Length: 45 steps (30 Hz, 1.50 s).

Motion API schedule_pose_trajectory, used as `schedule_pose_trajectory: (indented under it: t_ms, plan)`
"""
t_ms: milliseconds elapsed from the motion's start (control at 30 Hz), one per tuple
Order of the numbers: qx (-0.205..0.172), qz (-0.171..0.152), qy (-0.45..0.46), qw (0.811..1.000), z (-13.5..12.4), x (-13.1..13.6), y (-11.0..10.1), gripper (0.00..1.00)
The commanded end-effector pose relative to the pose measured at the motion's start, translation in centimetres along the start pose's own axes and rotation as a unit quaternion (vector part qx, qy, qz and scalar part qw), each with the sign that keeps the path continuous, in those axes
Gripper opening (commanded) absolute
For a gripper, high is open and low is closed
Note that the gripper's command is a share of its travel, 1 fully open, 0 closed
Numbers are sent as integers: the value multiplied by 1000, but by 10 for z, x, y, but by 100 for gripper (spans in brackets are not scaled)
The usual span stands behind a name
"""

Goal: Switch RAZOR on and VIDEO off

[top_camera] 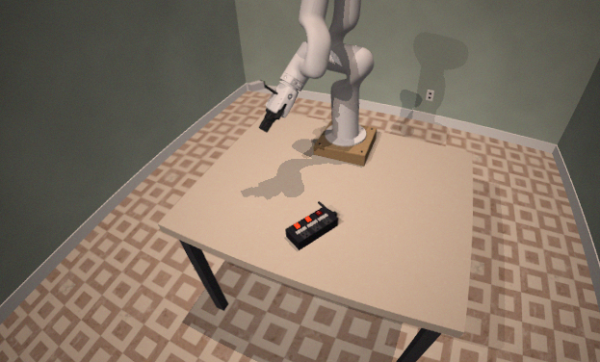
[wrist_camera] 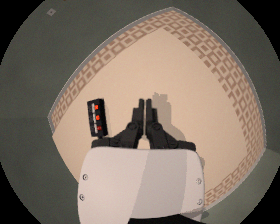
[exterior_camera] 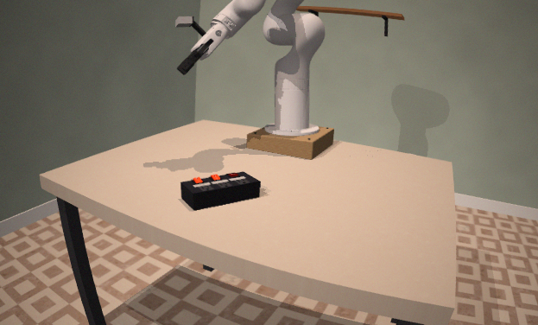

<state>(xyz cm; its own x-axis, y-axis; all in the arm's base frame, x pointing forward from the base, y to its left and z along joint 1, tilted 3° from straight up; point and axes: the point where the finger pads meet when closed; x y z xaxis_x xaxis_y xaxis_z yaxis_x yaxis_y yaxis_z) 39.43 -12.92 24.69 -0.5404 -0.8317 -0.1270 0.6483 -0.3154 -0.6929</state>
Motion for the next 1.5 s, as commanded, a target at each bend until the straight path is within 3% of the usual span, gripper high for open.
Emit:
schedule_pose_trajectory:
  t_ms: [0,333,400,467,567,600,633,667,733,767,833,867,933,967,1000,1033,1067,1133,1200,1267,1467]
  plan:
    - [1,0,0,1000,1,0,0,0]
    - [0,1,-1,1000,1,-1,0,0]
    - [-18,10,-33,999,-4,-13,8,0]
    - [-65,37,-119,990,-20,-46,27,0]
    - [-65,37,-119,990,-20,-46,27,0]
    - [-96,56,-180,977,-34,-67,40,0]
    - [-96,56,-180,977,-34,-67,40,0]
    - [-120,73,-229,963,-52,-90,53,0]
    - [-130,79,-248,957,-52,-90,53,0]
    - [-149,94,-292,940,-73,-112,67,0]
    - [-163,102,-317,929,-73,-112,67,0]
    - [-180,116,-358,909,-95,-131,79,0]
    - [-192,124,-382,895,-95,-131,79,0]
    - [-208,138,-421,872,-117,-147,89,0]
    - [-217,144,-439,860,-117,-147,89,0]
    - [-217,144,-439,860,-117,-147,89,0]
    - [-235,159,-481,829,-136,-158,96,0]
    - [-235,159,-481,829,-136,-158,96,0]
    - [-256,178,-533,786,-158,-170,105,0]
    - [-260,181,-542,778,-163,-172,106,0]
    - [-260,181,-542,778,-163,-172,106,0]
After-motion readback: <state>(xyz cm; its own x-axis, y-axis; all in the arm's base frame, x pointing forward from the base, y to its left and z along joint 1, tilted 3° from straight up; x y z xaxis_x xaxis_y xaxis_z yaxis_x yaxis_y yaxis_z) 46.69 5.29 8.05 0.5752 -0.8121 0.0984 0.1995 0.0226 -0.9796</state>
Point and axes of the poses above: the point where the finger pads meet when closed, its own y axis out along the fingers, its own x axis across the jaws, z = x × y, and after that the axes turned 1 degree about -y, right-handed
